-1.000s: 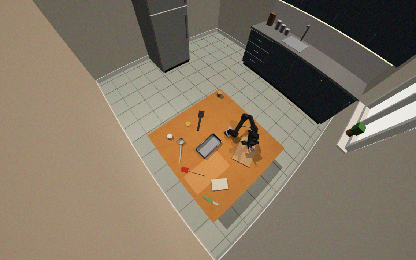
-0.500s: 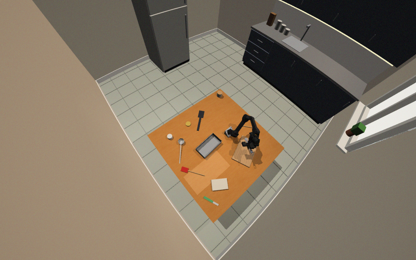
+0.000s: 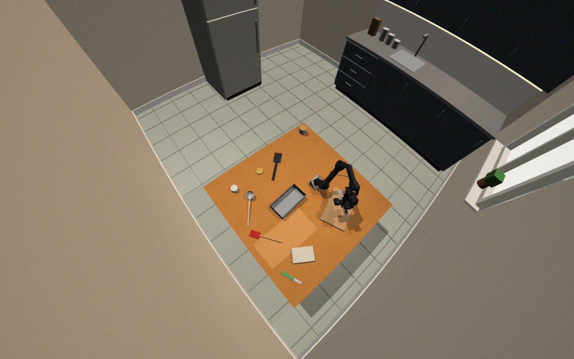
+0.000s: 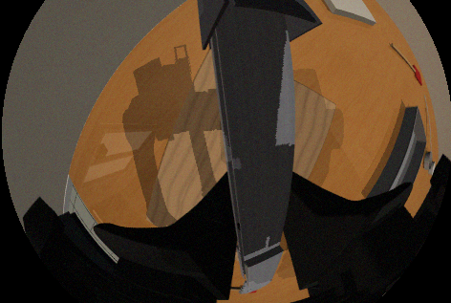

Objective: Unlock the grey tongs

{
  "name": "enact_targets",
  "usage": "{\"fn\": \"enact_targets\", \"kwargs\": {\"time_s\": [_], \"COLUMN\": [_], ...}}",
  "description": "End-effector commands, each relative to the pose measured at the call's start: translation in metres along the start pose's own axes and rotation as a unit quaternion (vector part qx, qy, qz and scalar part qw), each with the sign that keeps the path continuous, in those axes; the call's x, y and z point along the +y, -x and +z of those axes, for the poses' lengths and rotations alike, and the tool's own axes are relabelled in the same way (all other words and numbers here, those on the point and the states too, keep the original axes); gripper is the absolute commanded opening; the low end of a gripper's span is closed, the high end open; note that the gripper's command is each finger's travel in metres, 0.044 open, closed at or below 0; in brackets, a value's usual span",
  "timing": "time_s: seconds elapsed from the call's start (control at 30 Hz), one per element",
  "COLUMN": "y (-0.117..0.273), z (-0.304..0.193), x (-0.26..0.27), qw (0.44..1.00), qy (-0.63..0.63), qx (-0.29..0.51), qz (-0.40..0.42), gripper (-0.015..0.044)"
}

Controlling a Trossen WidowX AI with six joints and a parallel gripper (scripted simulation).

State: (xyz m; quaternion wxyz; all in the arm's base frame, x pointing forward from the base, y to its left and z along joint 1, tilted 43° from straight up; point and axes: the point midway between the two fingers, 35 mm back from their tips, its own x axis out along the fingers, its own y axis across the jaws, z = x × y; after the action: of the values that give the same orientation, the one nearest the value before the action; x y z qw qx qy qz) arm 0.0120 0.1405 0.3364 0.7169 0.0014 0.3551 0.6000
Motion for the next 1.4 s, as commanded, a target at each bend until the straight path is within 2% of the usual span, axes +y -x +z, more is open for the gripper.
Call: {"fn": "enact_targets", "kwargs": {"time_s": [0.0, 0.47, 0.8, 1.37], "y": [-0.001, -0.006, -0.009, -0.035], "z": [0.001, -0.004, -0.004, -0.007], "x": [0.001, 0.005, 0.005, 0.000], "qw": [1.000, 0.989, 0.988, 0.988], "qy": [0.003, 0.010, 0.010, 0.010], "qx": [0.025, 0.150, 0.152, 0.155], "qz": [-0.003, -0.009, -0.010, -0.010], "gripper": [-0.0150, -0.0150, -0.0150, -0.0150]}}
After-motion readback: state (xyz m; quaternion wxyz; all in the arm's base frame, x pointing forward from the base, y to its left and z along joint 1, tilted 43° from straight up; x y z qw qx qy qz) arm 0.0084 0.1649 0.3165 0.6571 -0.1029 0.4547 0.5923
